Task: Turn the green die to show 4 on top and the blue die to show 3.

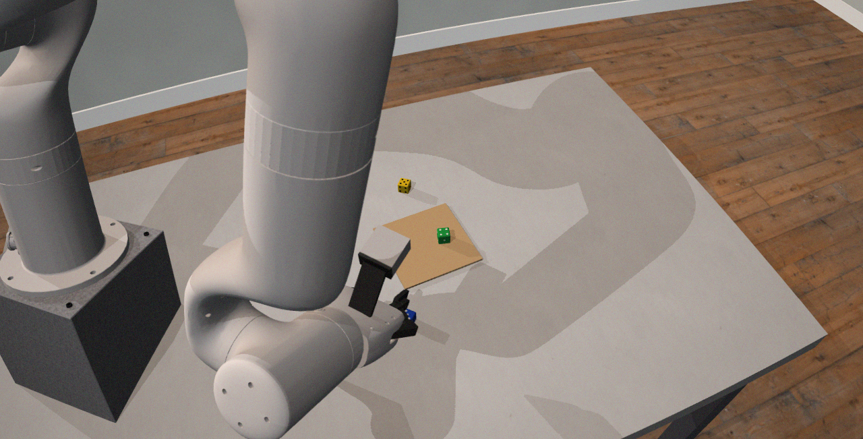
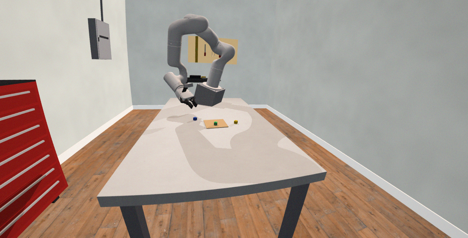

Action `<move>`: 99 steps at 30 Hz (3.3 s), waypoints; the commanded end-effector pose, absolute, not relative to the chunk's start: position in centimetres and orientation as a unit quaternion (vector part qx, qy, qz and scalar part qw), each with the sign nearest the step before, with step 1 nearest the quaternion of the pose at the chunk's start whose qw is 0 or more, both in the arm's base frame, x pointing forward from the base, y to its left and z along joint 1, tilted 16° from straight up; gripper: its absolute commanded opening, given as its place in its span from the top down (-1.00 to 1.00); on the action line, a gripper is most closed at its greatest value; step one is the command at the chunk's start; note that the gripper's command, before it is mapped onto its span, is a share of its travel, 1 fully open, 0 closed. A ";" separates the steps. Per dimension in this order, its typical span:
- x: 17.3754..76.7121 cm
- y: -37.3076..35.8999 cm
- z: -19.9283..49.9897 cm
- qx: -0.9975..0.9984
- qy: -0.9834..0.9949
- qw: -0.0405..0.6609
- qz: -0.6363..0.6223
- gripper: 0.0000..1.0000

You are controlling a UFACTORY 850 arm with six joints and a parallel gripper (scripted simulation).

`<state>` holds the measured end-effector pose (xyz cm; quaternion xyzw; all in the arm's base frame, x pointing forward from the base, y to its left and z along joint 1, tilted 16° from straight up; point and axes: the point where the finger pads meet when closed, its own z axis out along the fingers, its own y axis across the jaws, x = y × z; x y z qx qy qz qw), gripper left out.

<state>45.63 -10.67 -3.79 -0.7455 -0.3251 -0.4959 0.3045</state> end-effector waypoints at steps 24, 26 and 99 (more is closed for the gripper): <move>46.9 -8.1 -1.6 -0.879 -0.407 0.192 -0.157 0.28; 47.4 -8.3 -1.0 -0.887 -0.408 0.166 -0.141 0.28; 48.8 -8.8 -1.0 -0.945 0.294 0.141 -0.023 -1.00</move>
